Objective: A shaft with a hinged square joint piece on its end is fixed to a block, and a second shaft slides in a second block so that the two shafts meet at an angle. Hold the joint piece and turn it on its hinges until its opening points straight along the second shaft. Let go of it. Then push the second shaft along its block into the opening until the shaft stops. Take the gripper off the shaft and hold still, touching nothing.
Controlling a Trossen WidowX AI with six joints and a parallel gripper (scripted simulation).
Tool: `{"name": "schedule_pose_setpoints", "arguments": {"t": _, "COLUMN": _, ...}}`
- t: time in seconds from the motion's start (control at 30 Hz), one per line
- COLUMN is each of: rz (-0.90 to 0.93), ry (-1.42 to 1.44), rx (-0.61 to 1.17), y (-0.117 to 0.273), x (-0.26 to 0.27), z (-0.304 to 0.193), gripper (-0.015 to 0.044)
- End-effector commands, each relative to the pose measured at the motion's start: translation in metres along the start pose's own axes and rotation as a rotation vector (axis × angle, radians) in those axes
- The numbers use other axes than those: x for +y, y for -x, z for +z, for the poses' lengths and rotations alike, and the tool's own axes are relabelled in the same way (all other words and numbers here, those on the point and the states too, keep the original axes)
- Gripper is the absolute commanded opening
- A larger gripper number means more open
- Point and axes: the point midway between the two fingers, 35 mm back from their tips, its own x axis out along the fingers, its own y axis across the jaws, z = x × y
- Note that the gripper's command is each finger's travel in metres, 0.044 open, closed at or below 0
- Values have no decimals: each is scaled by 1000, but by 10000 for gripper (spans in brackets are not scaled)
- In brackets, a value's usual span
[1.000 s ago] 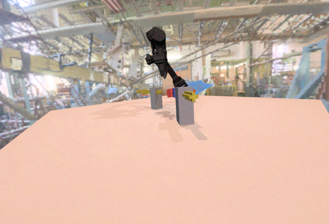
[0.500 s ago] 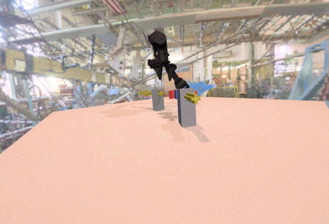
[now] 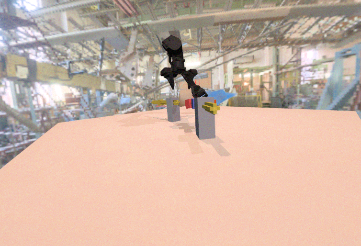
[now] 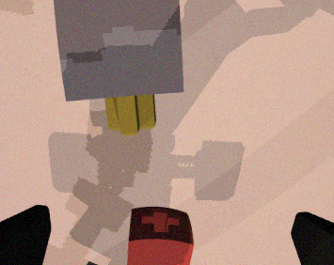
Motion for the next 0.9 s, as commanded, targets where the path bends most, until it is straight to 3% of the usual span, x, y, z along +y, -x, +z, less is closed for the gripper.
{"name": "schedule_pose_setpoints", "arguments": {"t": 0.0, "rz": -8, "ry": -38, "rx": 1, "y": -2, "x": -2, "z": 0, "gripper": 440}}
{"name": "schedule_pose_setpoints", "arguments": {"t": 0.87, "rz": -5, "ry": -40, "rx": 0, "y": -82, "x": -2, "z": 8, "gripper": 440}}
